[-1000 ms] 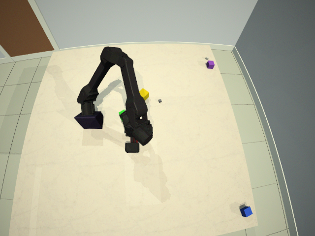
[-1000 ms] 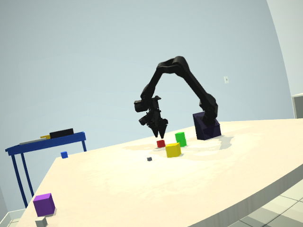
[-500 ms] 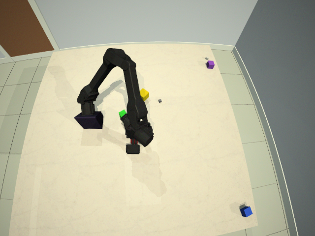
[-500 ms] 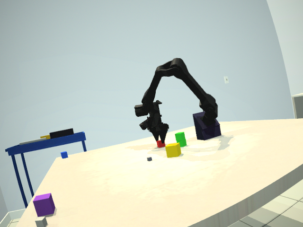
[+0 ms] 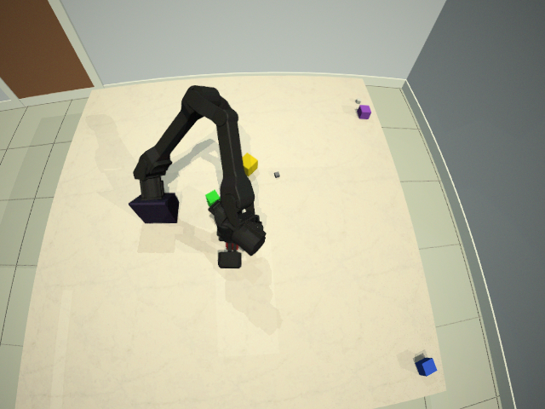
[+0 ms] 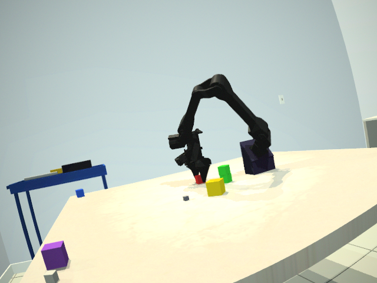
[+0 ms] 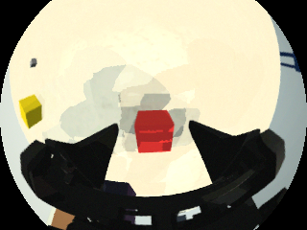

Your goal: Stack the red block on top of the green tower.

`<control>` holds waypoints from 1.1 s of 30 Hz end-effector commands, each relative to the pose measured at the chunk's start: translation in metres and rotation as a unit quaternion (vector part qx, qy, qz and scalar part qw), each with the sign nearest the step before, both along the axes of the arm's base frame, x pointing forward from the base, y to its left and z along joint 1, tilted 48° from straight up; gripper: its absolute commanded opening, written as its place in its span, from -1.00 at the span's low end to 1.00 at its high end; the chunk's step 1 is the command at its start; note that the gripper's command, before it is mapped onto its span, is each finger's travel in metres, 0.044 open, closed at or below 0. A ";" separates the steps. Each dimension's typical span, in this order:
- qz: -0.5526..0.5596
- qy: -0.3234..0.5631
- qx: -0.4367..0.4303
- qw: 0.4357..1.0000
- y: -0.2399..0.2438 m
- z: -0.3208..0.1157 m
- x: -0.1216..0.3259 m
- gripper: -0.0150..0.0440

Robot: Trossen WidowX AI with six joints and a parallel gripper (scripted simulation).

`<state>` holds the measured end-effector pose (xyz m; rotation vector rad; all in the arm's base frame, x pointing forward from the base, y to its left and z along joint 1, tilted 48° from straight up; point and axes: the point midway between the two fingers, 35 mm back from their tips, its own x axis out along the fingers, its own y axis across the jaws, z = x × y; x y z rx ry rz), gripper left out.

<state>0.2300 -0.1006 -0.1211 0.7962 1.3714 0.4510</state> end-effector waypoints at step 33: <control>-0.003 0.001 0.002 1.000 -0.014 0.013 -0.004 -0.49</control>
